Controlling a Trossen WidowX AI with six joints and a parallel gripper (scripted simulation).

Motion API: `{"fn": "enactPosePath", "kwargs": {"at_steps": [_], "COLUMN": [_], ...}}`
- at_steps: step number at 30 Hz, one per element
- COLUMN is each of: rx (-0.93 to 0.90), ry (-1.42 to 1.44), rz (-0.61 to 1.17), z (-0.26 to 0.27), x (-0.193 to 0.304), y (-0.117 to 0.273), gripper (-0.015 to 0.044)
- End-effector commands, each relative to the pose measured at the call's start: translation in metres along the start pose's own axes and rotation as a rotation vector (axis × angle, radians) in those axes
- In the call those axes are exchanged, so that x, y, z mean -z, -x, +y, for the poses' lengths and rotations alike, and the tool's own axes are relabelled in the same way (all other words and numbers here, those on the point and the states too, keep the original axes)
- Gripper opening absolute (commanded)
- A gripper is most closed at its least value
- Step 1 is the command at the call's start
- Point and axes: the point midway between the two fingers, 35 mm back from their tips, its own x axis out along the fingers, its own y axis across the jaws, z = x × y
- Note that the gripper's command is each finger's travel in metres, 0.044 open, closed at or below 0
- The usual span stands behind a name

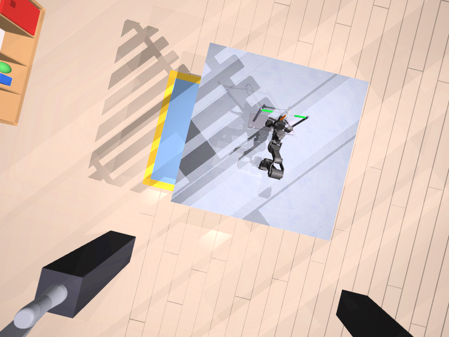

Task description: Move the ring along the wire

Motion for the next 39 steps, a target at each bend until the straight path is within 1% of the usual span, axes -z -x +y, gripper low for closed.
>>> {"fn": "enactPosePath", "kwargs": {"at_steps": [1, 13, 23, 39], "rx": [-0.01, -0.097, -0.163, -0.186], "ry": [-0.018, -0.039, 0.008, 0.14], "rz": [0.001, 0.002, -0.002, -0.014], "z": [0.006, 0.023, 0.029, 0.028], "x": [0.0, -0.001, -0.002, -0.002], "y": [-0.001, 0.0, 0.001, 0.001], "gripper": [-0.015, -0.015, -0.015, -0.015]}}
